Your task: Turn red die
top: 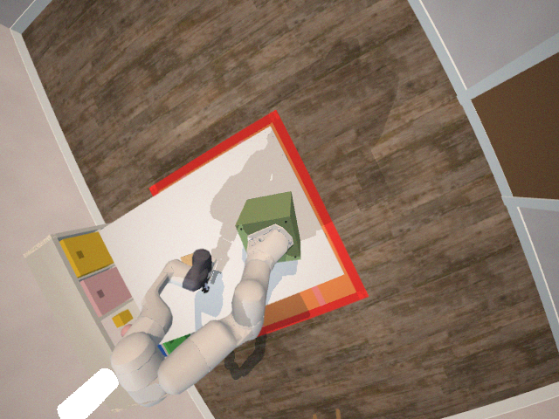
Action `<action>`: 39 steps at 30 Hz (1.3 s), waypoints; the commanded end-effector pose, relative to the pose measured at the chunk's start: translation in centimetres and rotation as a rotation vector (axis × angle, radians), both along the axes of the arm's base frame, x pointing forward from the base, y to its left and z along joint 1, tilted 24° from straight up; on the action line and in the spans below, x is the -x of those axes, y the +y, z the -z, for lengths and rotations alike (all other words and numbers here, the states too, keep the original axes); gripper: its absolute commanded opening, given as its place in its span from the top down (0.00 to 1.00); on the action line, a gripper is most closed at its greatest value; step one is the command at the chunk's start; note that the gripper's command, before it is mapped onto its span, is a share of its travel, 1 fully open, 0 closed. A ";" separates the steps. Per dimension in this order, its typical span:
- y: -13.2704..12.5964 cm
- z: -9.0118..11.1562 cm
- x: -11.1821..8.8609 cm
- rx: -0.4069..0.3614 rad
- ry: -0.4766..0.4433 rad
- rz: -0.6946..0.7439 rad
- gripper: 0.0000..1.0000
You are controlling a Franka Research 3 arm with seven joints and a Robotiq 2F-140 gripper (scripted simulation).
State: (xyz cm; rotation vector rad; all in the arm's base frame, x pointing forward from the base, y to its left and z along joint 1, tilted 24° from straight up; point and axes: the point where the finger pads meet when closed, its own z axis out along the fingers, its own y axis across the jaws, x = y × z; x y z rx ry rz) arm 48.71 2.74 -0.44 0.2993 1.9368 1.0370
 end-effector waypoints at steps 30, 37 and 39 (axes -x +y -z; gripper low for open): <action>-1.6 0.5 3.8 -0.038 0.519 -0.338 0.81; -4.0 0.6 3.8 0.036 0.618 -0.349 0.81; -5.1 0.6 3.6 0.066 0.651 -0.347 0.81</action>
